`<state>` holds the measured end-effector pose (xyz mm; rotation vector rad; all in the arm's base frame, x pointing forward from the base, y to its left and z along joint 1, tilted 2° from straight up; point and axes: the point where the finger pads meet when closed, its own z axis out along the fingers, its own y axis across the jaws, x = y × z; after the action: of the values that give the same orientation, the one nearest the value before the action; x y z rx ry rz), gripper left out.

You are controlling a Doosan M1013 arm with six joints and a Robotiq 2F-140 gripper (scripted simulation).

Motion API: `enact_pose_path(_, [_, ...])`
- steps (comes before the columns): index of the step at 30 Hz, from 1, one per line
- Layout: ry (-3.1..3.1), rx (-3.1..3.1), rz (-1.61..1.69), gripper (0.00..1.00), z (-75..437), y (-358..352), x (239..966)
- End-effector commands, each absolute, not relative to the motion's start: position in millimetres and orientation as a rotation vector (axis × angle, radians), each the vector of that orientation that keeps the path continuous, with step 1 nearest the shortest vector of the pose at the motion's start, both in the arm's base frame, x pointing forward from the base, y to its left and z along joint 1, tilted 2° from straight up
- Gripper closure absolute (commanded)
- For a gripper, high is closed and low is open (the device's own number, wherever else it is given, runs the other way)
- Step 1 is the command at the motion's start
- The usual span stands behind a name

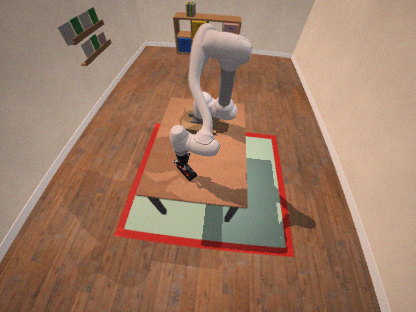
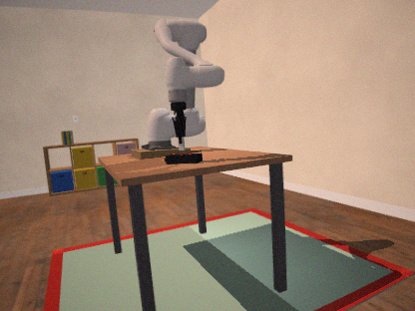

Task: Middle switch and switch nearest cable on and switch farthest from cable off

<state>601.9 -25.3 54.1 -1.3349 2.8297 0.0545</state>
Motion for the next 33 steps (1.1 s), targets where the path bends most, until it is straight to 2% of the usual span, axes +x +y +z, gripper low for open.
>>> enact_pose_path(1, [2.830, -1.339, 0.057, 1.00, 48.2, -23.1, 601.3])
enact_pose_path(33, [2.830, -1.339, 0.057, 1.00, 43.1, -23.0, 601.5])
